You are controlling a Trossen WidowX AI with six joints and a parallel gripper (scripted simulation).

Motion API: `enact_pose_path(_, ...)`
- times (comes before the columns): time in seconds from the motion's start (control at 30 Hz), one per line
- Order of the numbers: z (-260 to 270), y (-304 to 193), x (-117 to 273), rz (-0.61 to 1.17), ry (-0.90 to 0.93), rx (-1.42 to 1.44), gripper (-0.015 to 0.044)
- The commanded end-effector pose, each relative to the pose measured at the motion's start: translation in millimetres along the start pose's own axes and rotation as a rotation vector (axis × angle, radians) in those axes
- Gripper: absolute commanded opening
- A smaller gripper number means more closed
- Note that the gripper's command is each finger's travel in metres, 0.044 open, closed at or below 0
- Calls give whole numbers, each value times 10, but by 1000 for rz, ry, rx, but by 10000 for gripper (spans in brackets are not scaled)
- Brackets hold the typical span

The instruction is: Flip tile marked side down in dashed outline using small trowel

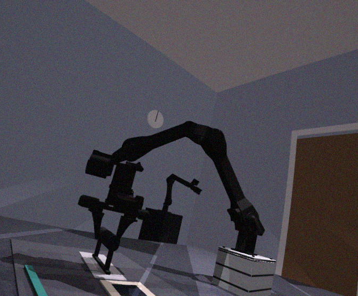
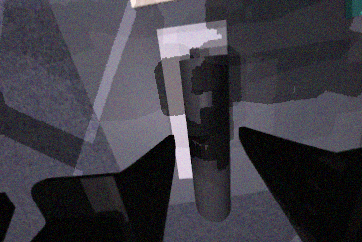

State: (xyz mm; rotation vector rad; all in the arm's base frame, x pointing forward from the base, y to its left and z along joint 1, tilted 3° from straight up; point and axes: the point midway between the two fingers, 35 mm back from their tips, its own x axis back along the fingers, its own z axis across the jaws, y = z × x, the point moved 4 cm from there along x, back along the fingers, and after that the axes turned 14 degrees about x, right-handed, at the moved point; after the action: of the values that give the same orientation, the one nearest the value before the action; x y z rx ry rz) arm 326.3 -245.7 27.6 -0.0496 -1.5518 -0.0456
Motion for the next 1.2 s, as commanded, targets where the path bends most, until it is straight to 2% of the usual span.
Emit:
enact_pose_path(0.0,-1,1,-4,0,0,4,270)
enact_pose_path(0.33,-1,1,21,0,0,4,270)
enact_pose_path(0.5,23,16,450,0,0,7,270)
enact_pose_path(0.73,23,16,450,0,0,7,270)
enact_pose_path(0.77,15,8,457,3,-5,3,296)
enact_pose_path(1.0,18,9,559,3,-6,-1,300)
enact_pose_path(1.17,25,-17,524,10,-38,-120,300)
